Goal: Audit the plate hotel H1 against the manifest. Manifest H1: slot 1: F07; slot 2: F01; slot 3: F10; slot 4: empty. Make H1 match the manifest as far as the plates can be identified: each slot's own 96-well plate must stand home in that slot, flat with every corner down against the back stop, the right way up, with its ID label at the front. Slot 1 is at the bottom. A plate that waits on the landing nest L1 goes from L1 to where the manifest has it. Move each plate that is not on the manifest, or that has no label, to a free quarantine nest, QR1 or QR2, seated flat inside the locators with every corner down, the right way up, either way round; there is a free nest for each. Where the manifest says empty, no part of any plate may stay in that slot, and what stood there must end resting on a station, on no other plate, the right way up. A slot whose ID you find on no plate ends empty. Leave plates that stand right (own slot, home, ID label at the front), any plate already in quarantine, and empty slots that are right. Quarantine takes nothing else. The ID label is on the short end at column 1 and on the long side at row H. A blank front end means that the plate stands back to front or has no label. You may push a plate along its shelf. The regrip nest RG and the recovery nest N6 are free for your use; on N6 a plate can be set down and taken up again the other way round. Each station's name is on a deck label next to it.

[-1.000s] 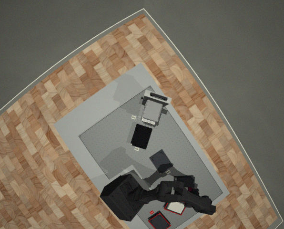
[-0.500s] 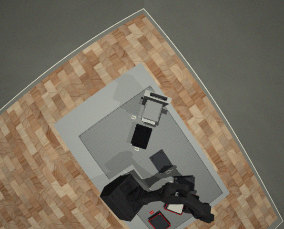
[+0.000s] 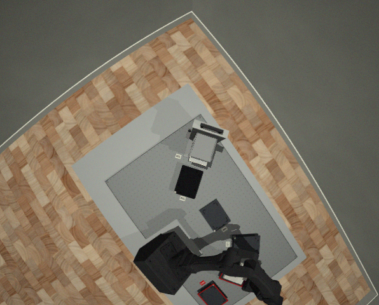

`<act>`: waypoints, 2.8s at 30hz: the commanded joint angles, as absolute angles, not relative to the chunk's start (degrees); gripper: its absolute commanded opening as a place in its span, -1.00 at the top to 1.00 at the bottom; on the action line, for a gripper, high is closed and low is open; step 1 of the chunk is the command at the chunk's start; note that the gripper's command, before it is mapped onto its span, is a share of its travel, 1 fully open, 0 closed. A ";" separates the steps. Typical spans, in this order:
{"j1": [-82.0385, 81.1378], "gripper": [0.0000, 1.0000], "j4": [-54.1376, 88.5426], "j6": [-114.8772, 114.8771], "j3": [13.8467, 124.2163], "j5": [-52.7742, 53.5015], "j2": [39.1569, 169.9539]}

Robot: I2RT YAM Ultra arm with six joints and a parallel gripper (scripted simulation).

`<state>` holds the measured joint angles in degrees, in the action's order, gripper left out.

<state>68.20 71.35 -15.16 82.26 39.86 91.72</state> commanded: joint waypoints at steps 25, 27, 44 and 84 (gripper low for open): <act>77.89 -0.72 72.75 -24.92 90.26 40.99 104.75; 78.71 -0.72 72.68 -23.33 90.04 41.01 105.33; 84.61 -0.72 72.21 -11.07 89.55 40.91 110.42; 96.11 -0.72 72.76 -19.81 96.31 39.23 126.16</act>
